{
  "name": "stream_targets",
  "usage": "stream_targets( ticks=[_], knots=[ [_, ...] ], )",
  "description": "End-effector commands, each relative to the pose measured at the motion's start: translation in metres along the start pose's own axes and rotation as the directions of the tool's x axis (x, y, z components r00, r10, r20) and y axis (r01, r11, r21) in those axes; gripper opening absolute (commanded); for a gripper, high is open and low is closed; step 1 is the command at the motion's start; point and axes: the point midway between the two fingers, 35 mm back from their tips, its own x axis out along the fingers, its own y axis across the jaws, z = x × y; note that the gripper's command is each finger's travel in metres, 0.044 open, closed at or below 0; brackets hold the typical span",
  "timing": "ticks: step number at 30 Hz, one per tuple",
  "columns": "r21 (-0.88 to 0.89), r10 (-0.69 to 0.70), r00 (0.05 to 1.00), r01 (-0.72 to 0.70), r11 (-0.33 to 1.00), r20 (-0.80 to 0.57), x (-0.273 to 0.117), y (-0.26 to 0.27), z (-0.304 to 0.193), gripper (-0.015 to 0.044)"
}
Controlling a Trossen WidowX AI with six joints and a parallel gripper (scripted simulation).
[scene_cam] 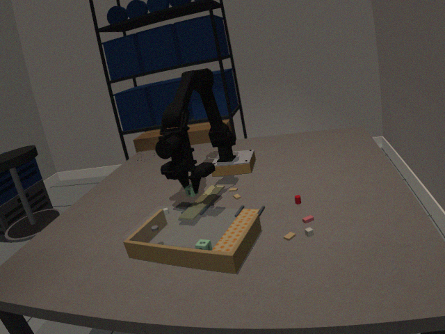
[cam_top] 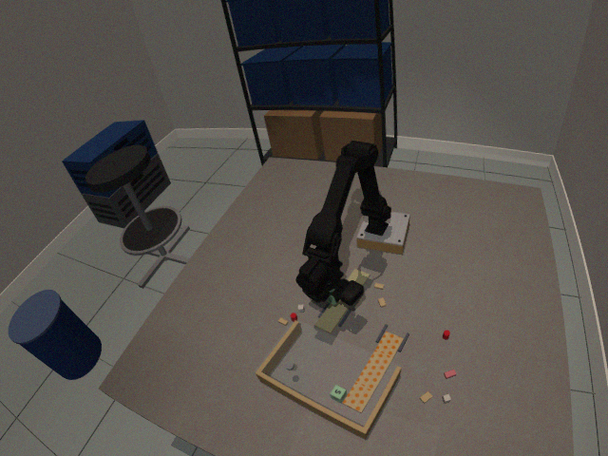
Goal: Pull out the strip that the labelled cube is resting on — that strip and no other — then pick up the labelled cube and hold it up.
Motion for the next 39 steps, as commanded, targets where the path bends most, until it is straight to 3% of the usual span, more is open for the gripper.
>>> stream_targets(
  ticks=[1,9,17,39],
  knots=[
    [0.005,-0.004,1.000,0.004,1.000,-0.002,0.000,-0.004,-0.015,0.0000],
    [0.006,-0.004,1.000,0.004,1.000,-0.004,0.000,-0.007,-0.031,0.0000],
    [0.006,-0.004,1.000,0.004,1.000,-0.004,-0.035,-0.007,-0.031,0.0000],
    [0.006,-0.004,1.000,0.004,1.000,-0.004,-0.035,-0.007,-0.031,0.0000]
  ],
)
